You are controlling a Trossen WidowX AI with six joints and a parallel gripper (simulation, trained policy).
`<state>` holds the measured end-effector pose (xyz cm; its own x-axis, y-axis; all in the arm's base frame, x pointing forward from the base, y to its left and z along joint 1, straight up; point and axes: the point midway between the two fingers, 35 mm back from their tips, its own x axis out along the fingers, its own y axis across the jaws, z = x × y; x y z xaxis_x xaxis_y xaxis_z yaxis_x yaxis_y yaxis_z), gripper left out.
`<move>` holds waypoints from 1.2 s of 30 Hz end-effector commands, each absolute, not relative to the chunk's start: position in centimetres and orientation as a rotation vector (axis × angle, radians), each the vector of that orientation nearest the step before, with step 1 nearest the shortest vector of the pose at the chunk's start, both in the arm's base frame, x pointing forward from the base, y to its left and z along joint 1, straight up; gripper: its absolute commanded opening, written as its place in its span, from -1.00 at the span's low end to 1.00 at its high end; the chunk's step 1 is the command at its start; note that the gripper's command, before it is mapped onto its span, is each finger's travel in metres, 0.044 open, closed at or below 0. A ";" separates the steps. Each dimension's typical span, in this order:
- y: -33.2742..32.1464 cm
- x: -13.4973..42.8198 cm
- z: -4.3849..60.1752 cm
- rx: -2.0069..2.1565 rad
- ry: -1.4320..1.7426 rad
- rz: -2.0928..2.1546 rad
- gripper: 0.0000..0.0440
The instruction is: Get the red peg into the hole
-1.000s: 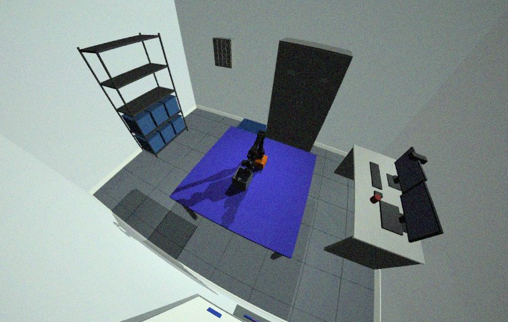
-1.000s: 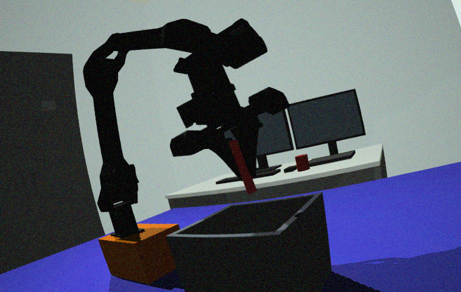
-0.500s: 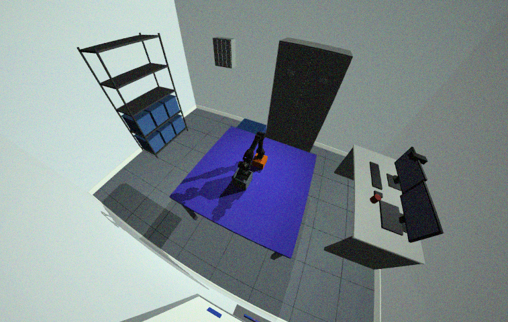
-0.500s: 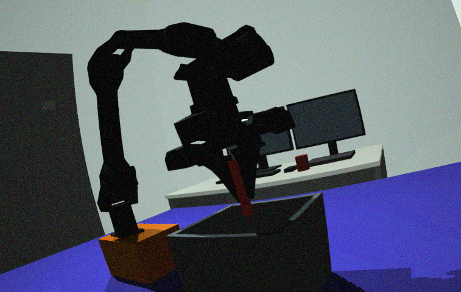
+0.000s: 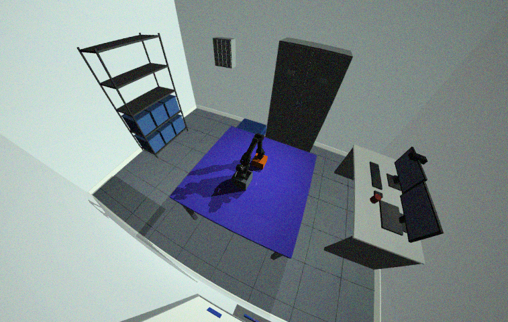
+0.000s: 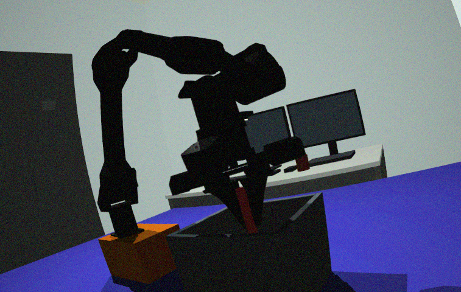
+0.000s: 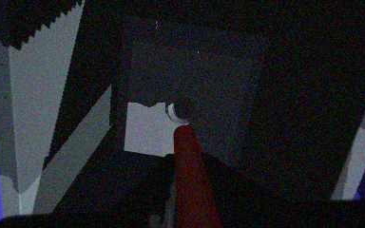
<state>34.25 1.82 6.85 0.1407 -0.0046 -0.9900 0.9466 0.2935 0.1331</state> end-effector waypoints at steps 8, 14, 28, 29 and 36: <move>1.5 34.6 4.1 1.005 1.260 -0.895 -1.00; 1.2 35.0 3.1 0.976 1.272 -0.894 -0.96; 2.1 34.2 2.2 0.989 1.379 -0.892 -0.68; 2.3 34.1 2.3 0.998 1.390 -0.891 -0.69; 3.4 33.2 3.3 1.047 1.449 -0.897 -0.77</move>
